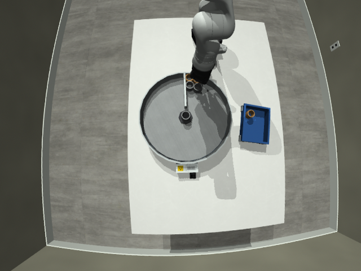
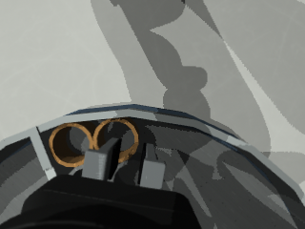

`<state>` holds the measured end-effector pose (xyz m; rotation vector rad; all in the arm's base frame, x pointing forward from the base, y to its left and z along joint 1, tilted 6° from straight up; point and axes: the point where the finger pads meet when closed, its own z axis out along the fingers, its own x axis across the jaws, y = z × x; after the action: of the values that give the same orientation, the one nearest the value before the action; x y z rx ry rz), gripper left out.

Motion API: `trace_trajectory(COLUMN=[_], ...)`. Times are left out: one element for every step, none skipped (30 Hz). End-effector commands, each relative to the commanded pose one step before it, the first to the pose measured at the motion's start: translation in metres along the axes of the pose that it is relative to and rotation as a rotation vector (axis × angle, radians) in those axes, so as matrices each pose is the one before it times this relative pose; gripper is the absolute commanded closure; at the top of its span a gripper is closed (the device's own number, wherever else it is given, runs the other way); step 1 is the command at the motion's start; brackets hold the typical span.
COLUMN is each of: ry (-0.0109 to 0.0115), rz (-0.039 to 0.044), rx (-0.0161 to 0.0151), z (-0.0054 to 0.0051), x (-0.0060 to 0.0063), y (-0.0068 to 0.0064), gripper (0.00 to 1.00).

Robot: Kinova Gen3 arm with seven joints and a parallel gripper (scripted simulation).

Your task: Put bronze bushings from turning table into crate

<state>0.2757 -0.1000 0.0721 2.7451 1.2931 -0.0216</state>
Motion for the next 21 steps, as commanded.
trace_trajectory(ry=[-0.00833, 0.0, 0.0, 0.0, 0.0, 0.0, 0.0, 0.0, 0.0, 0.0, 0.0, 0.0, 0.00024, -0.00006, -0.00006, -0.00006, -0.00006, 0.0, 0.0, 0.0, 0.0], rz=[-0.00176, 0.0, 0.0, 0.0, 0.0, 0.0, 0.0, 0.0, 0.0, 0.0, 0.0, 0.0, 0.00005, -0.00001, -0.00001, -0.00001, -0.00001, 0.0, 0.0, 0.0, 0.0], rx=[0.01502, 0.0, 0.0, 0.0, 0.0, 0.0, 0.0, 0.0, 0.0, 0.0, 0.0, 0.0, -0.00043, 0.00011, 0.00011, 0.00011, 0.00011, 0.0, 0.0, 0.0, 0.0], z=[0.00797, 0.0, 0.0, 0.0, 0.0, 0.0, 0.0, 0.0, 0.0, 0.0, 0.0, 0.0, 0.00069, 0.00086, 0.00086, 0.00086, 0.00086, 0.0, 0.0, 0.0, 0.0], x=[-0.00207, 0.0, 0.0, 0.0, 0.0, 0.0, 0.0, 0.0, 0.0, 0.0, 0.0, 0.0, 0.00004, -0.00001, -0.00001, -0.00001, -0.00001, 0.0, 0.0, 0.0, 0.0], y=[-0.00477, 0.0, 0.0, 0.0, 0.0, 0.0, 0.0, 0.0, 0.0, 0.0, 0.0, 0.0, 0.0001, -0.00003, -0.00003, -0.00003, -0.00003, 0.0, 0.0, 0.0, 0.0], gripper=[0.55, 0.55, 0.55, 0.55, 0.55, 0.55, 0.55, 0.55, 0.55, 0.55, 0.55, 0.55, 0.55, 0.55, 0.55, 0.55, 0.55, 0.55, 0.55, 0.55, 0.55])
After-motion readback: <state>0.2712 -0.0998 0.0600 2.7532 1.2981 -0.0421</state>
